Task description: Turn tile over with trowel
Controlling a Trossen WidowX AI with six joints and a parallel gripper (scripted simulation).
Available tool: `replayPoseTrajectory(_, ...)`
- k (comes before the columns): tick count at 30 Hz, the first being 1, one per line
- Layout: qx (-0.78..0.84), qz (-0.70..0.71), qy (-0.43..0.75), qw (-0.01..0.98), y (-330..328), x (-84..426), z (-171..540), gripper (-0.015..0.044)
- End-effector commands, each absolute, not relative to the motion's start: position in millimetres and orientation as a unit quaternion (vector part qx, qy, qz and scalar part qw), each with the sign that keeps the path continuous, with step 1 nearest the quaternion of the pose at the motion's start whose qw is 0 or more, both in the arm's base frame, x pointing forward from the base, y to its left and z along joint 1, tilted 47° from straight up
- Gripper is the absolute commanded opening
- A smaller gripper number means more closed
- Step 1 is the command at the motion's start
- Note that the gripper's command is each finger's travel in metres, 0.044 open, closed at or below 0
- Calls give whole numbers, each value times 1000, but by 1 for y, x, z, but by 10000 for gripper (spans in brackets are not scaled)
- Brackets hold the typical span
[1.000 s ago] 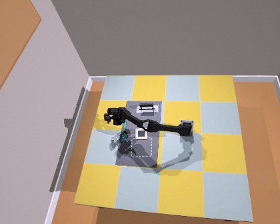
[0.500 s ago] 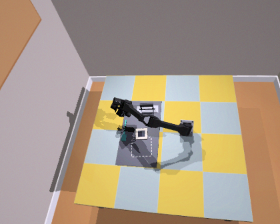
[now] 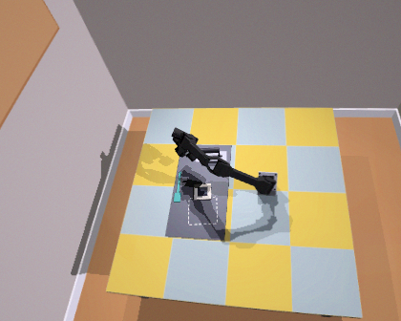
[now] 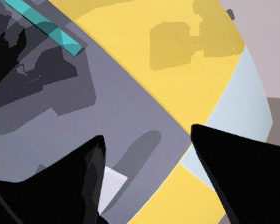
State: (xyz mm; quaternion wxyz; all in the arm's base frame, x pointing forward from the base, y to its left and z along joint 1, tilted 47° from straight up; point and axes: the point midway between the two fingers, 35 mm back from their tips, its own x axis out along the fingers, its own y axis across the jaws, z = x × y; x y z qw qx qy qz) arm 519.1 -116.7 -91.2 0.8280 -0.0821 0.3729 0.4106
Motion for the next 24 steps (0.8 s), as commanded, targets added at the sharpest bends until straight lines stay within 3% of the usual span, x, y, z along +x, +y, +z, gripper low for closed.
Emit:
replayPoseTrajectory(1, -31, 394, 425, 814, -130, 496, -104, 270)
replayPoseTrajectory(24, 230, 321, 629, 670, -164, 369, -130, 270)
